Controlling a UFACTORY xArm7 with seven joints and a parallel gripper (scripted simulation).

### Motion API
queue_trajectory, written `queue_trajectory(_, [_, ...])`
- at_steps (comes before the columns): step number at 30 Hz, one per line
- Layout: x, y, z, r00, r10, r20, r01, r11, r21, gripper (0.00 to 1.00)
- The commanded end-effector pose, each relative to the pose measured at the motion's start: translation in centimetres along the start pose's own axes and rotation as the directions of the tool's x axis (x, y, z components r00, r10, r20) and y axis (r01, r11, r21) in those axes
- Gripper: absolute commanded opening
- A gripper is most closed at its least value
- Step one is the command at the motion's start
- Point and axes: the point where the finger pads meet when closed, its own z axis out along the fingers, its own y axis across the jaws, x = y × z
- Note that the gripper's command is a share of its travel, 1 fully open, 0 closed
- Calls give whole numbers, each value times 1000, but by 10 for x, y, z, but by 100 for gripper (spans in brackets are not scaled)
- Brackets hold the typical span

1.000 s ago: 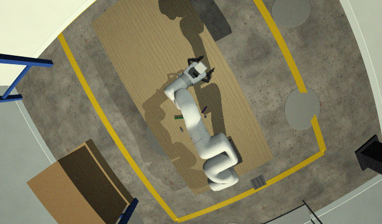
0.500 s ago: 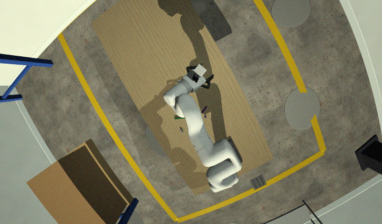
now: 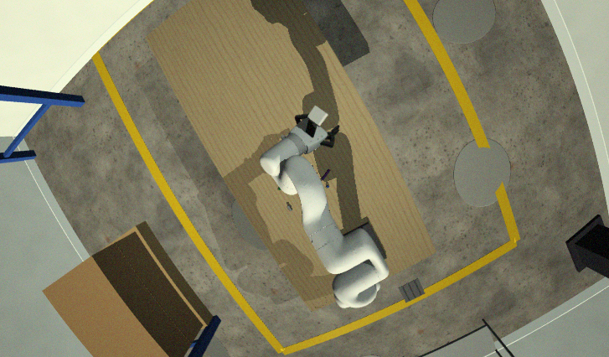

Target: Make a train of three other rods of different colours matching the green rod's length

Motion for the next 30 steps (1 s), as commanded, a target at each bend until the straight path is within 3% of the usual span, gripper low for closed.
queue_trajectory(1, [2,0,-2,1000,0,1,0,1000,4,100])
queue_trajectory(5, [2,0,-2,1000,0,1,0,1000,4,100])
queue_trajectory(7, [-21,13,-22,988,-127,92,123,991,47,100])
queue_trajectory(22, [-21,13,-22,988,-127,92,123,991,47,100])
queue_trajectory(24, [-45,26,-43,950,-260,170,243,963,115,100])
queue_trajectory(30, [-45,26,-43,950,-261,170,244,963,116,100])
